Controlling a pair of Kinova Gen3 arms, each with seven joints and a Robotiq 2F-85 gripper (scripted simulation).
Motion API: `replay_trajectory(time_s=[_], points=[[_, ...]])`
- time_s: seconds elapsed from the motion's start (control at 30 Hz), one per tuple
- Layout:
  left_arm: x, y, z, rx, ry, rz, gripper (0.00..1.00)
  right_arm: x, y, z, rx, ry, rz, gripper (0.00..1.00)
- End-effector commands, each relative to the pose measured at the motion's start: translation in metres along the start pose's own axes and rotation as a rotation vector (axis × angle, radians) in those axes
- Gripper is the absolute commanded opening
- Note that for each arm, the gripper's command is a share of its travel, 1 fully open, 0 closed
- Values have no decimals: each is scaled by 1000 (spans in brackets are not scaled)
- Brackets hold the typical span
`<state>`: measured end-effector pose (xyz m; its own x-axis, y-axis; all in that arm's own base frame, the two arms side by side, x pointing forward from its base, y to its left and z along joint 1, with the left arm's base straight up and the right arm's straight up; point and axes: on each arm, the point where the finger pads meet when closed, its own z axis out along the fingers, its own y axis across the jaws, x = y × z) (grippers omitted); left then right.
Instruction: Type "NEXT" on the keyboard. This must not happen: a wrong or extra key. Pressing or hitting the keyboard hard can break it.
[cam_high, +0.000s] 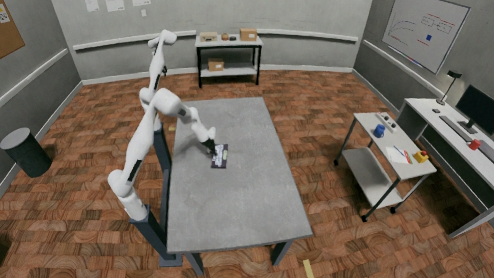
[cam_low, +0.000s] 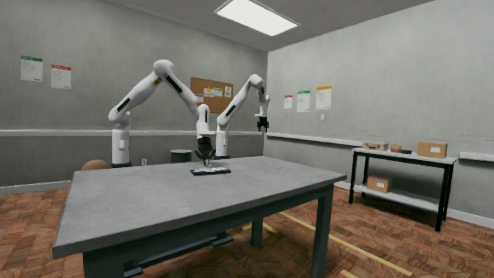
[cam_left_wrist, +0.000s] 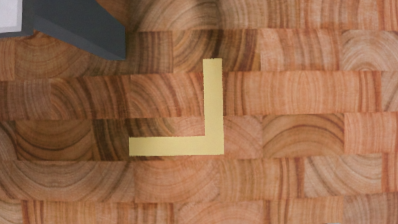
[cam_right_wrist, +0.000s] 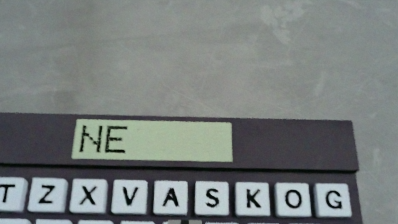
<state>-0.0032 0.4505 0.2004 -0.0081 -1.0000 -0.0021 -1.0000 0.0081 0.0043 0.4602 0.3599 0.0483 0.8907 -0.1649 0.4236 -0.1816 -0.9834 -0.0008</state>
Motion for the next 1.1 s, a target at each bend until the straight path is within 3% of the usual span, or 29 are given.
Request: replay_trajectory(time_s=[0.0,0.43,1.07], points=[[0,0,0,4,2,-16,1000,6,-10,4,-5,-5,0,99],[0,0,0,4,2,-16,1000,30,-43,14,-3,3,-8,99],[0,0,0,4,2,-16,1000,27,-43,22,-5,3,5,99]])
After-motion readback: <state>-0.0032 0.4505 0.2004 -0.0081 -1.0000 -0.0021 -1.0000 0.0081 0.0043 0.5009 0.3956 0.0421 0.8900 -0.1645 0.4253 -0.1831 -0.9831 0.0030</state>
